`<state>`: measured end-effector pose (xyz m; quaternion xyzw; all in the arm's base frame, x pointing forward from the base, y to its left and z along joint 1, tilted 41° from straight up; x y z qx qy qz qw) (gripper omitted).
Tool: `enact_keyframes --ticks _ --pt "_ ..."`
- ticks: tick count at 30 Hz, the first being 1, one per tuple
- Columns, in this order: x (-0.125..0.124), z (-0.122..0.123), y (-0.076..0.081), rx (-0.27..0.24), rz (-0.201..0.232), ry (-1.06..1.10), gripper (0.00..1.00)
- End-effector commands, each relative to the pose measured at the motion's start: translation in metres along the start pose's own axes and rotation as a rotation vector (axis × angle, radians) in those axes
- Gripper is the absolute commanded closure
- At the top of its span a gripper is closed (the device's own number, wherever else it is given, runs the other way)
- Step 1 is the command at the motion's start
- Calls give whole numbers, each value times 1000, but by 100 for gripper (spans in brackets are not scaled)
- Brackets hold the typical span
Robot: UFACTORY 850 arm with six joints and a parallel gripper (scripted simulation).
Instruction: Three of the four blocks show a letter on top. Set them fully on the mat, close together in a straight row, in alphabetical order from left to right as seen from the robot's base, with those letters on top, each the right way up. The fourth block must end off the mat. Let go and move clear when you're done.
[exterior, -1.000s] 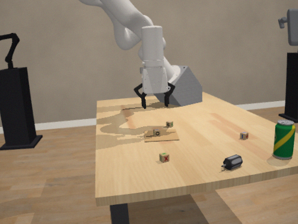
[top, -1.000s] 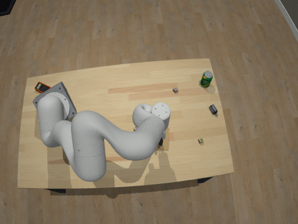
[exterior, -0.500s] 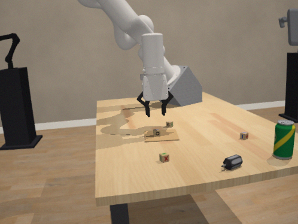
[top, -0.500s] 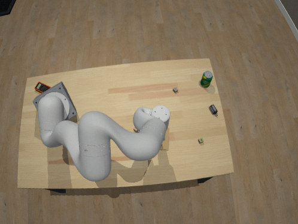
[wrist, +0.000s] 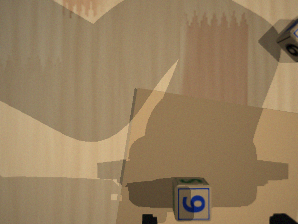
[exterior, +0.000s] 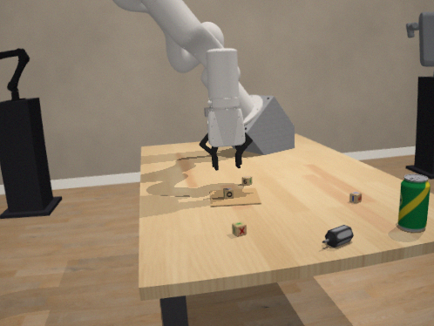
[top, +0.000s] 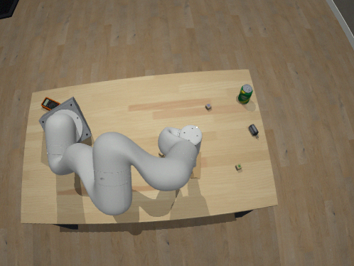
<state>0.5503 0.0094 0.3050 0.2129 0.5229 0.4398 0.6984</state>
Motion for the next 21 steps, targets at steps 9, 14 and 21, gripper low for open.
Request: enact_keyframes --ticks 9,14,21 --pt "0 1 -4 -1 0 0 36" --pt "0 1 -8 -1 0 0 36" --pt "0 1 -16 -1 0 0 36"
Point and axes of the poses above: the point where the finger pads meet when closed, its own y axis back along the fingers, its own x axis across the jaws, z = x × y, the point moved 9 cm from there along y, back along the fingers, and after that the axes turned 8 degrees about -y, right-handed, at the moved point
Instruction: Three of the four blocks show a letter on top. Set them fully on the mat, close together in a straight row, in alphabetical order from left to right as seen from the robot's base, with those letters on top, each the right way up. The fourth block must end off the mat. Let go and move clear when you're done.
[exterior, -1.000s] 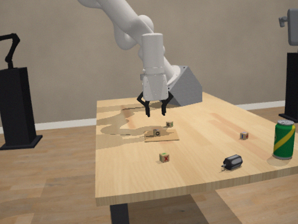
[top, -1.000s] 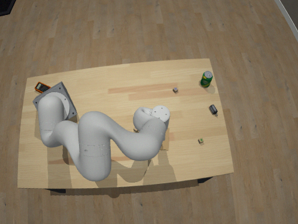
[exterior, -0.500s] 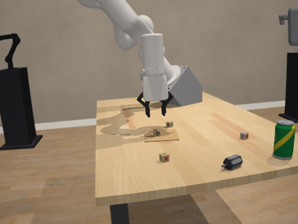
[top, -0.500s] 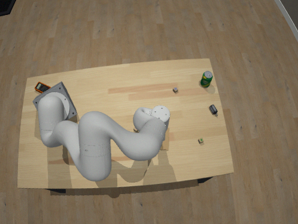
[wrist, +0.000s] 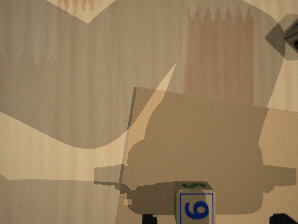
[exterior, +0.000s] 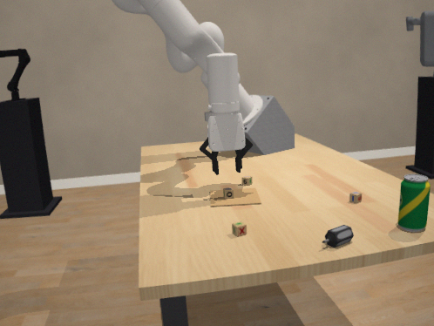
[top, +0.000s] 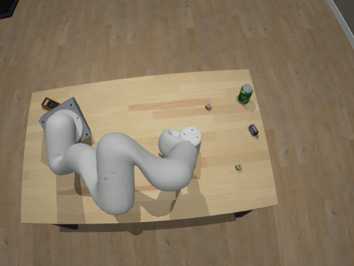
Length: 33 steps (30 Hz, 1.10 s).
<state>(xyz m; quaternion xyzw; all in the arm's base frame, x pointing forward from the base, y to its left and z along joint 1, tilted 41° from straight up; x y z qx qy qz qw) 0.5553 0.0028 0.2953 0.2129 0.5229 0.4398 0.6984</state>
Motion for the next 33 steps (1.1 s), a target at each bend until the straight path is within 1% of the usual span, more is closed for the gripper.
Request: enact_keyframes --ticks 1,9,11,21,26,33 --pt "0 1 -5 -1 0 0 36" --pt "0 1 -18 -1 0 0 36" --pt "0 1 -18 -1 0 0 36" --pt "0 1 -31 -1 0 0 36" --pt "0 0 -36 -1 0 0 36" --pt "0 0 -38 -1 0 0 36"
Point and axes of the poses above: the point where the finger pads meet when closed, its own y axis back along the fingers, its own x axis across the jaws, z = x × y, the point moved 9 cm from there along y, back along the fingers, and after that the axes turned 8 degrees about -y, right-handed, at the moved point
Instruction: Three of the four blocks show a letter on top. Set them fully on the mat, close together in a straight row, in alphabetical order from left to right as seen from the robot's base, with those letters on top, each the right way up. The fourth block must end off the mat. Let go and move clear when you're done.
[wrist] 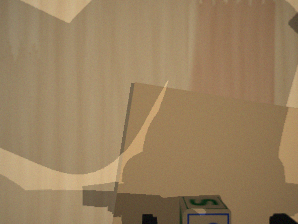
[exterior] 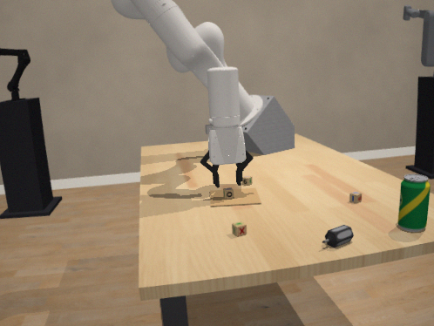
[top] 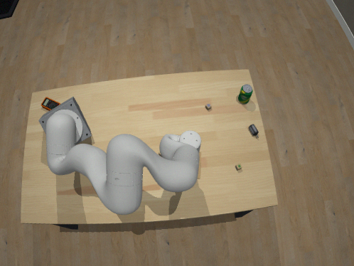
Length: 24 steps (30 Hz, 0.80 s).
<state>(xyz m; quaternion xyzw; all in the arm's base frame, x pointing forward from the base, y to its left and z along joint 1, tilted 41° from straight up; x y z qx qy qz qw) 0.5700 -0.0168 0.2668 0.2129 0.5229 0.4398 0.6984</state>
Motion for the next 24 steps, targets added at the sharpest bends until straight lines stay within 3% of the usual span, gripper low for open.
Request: enact_keyframes --ticks 1,17,24 --pt "0 1 -1 -1 0 0 36" --pt "0 1 -2 -1 0 0 36" --pt "0 1 -9 -1 0 0 36"
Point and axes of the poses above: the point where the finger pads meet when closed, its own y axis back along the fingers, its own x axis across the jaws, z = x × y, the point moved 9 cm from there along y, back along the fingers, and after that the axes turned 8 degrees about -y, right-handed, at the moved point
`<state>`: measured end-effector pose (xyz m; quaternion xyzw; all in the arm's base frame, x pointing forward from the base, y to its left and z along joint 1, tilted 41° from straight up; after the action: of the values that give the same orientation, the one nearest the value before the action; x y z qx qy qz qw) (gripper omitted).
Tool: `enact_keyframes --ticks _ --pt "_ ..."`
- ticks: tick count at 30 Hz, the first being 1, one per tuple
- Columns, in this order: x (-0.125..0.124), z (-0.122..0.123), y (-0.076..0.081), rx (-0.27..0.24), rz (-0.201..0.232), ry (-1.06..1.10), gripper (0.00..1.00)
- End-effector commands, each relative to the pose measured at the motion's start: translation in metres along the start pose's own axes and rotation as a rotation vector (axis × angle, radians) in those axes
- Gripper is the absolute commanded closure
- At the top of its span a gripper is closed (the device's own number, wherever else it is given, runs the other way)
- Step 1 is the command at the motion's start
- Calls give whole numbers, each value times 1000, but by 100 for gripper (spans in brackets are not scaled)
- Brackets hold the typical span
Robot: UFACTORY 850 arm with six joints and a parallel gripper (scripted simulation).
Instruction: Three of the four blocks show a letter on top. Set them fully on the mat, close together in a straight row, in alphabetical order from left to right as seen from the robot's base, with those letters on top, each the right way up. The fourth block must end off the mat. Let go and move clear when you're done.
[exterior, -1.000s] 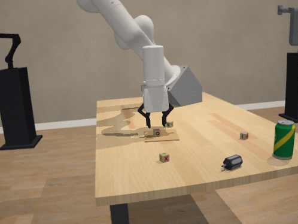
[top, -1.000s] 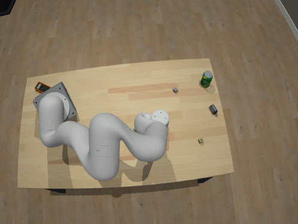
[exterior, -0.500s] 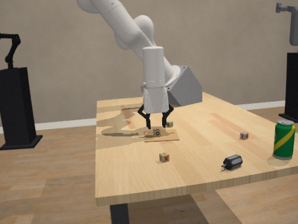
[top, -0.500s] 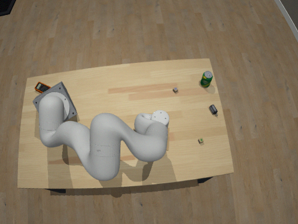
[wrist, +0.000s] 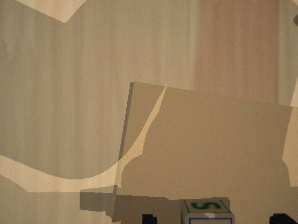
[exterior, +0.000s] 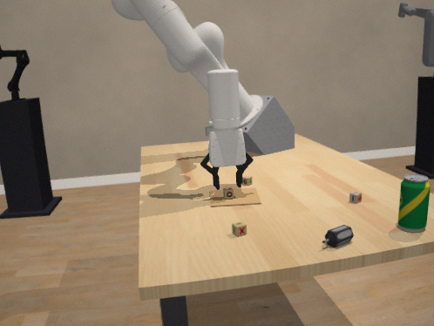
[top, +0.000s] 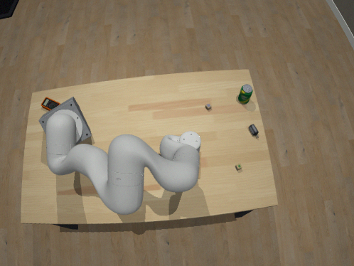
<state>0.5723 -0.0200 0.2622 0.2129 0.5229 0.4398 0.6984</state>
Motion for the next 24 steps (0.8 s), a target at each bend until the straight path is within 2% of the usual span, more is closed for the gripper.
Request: enact_keyframes --ticks 1,14,24 --pt "0 1 -5 -1 0 0 36" --pt "0 1 -23 -1 0 0 36" --pt "0 1 -26 -1 0 0 36"
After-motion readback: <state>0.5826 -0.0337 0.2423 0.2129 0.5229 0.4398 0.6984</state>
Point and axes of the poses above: the point where the finger pads meet when closed, its own y axis back along the fingers, its own x axis across the jaws, z = x × y, the point moved 9 cm from there along y, back along the fingers, and after that the axes turned 8 degrees about -y, right-handed, at the moved point
